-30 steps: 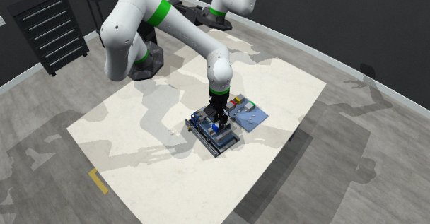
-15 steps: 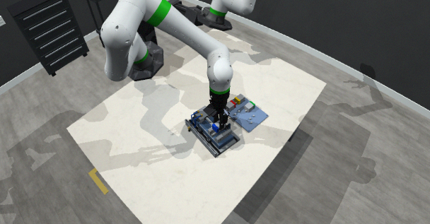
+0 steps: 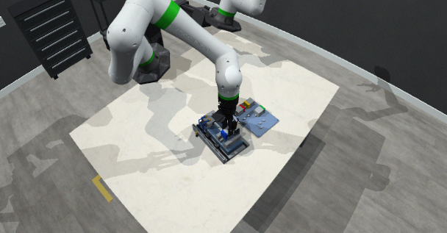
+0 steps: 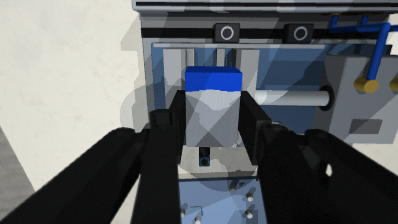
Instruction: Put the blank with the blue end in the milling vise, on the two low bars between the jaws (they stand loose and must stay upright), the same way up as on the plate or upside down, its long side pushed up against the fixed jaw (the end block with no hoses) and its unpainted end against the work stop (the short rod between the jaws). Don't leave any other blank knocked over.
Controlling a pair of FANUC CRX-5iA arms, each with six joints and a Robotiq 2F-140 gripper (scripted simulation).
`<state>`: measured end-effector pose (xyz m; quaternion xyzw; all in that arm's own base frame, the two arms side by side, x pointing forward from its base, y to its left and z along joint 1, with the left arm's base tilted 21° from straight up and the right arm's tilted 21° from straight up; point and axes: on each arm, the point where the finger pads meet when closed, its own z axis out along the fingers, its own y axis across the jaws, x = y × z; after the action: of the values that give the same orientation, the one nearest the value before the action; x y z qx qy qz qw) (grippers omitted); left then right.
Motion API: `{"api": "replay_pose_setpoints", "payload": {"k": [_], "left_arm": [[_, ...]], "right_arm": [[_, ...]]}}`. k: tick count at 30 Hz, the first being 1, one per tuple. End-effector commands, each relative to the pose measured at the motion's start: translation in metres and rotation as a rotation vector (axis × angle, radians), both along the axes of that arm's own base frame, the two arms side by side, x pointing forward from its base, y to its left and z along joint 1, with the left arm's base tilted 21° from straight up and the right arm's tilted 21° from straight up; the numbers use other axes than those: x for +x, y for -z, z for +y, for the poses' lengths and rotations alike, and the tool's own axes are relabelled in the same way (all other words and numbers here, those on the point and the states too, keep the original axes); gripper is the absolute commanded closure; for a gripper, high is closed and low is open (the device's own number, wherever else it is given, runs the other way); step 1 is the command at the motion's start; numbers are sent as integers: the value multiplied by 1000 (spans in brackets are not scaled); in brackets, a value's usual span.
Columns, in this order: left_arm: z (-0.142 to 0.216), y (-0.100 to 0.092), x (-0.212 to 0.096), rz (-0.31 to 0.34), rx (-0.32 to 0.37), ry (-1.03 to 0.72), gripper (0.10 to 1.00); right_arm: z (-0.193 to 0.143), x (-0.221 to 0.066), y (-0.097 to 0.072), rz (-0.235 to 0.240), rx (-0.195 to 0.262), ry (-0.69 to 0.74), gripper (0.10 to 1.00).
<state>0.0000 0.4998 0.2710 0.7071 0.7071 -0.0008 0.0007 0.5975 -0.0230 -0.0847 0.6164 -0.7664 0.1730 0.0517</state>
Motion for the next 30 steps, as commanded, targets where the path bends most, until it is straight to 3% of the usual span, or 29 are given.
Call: {"api": "replay_pose_setpoints", "payload": {"k": [1,6,30], "left_arm": [[0,-1,0,0,2,0,98],[0,-1,0,0,2,0,98],[0,-1,0,0,2,0,98]], "right_arm": [[-1,2,5,-2,0,-1,999],[-4,3,14,-2,0,-1,999],[-3,3,13,-2,0,-1,999]]}}
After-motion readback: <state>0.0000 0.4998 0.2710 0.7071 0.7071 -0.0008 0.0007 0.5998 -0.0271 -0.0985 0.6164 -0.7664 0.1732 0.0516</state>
